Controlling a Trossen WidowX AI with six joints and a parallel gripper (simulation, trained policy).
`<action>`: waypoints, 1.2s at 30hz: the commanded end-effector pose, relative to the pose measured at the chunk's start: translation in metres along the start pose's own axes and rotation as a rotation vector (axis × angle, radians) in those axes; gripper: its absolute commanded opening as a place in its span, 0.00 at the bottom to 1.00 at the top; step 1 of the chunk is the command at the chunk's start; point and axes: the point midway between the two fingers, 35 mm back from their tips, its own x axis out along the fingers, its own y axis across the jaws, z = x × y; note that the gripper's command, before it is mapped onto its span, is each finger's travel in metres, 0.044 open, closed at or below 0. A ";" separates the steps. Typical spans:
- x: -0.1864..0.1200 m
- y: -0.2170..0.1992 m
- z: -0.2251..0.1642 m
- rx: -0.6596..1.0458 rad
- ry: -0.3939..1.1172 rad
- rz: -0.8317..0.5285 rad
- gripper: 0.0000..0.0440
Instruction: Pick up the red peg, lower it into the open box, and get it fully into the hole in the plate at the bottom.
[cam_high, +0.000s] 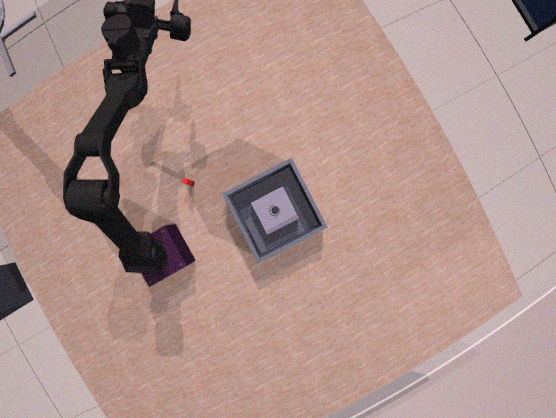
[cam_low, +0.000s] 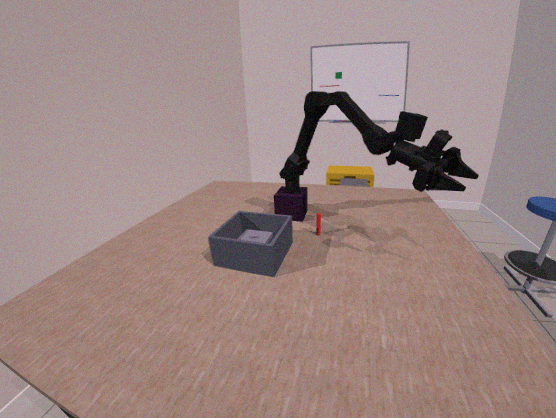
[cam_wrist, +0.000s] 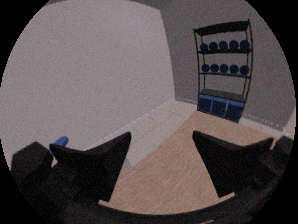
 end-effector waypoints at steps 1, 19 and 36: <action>-0.002 -0.007 0.003 0.009 0.013 -0.017 0.94; -0.082 -0.114 0.022 0.434 0.353 -0.329 1.00; -0.195 -0.160 -0.027 0.831 0.632 -0.683 1.00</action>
